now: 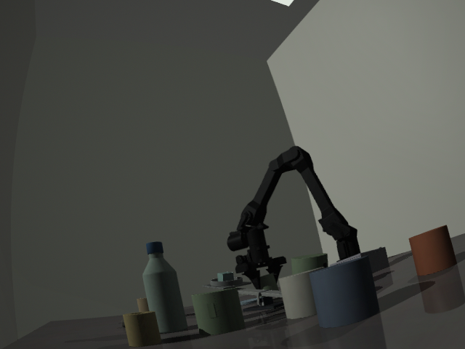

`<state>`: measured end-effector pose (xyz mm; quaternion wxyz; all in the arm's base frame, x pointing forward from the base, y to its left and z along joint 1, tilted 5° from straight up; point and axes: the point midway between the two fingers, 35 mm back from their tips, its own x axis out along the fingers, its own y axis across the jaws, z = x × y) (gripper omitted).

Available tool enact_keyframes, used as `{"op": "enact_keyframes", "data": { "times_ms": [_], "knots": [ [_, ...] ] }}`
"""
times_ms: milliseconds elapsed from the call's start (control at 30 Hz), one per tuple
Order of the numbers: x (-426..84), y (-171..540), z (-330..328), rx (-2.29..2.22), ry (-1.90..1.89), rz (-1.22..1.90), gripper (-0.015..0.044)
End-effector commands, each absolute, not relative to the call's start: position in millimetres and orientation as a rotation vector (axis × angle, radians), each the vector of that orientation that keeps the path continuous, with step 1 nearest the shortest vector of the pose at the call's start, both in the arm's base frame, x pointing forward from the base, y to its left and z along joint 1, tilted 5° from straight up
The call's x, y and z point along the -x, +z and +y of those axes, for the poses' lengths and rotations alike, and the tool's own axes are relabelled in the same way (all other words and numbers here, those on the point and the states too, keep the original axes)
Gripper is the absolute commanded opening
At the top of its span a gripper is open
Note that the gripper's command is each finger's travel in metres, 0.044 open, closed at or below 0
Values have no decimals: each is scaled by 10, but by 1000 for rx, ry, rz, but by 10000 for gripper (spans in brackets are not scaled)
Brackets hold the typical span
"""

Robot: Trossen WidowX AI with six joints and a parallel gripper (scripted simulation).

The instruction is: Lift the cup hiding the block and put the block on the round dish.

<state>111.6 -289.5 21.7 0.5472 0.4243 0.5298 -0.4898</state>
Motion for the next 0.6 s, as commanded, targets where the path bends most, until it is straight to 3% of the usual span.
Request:
{"op": "enact_keyframes", "data": {
  "times_ms": [0, 200, 300, 500, 567],
  "knots": [
    [-1117, 221, -2899, -1005, -1161, 1254, 289],
    [-1124, 337, -2895, -1005, -1161, 1255, 440],
    [-1132, 720, -2847, -1003, -1160, 1260, 440],
    [-1132, 750, -2841, -1003, -1160, 1261, 440],
    [-1171, 777, -2846, -982, -1153, 1254, 388]
  ]
}}
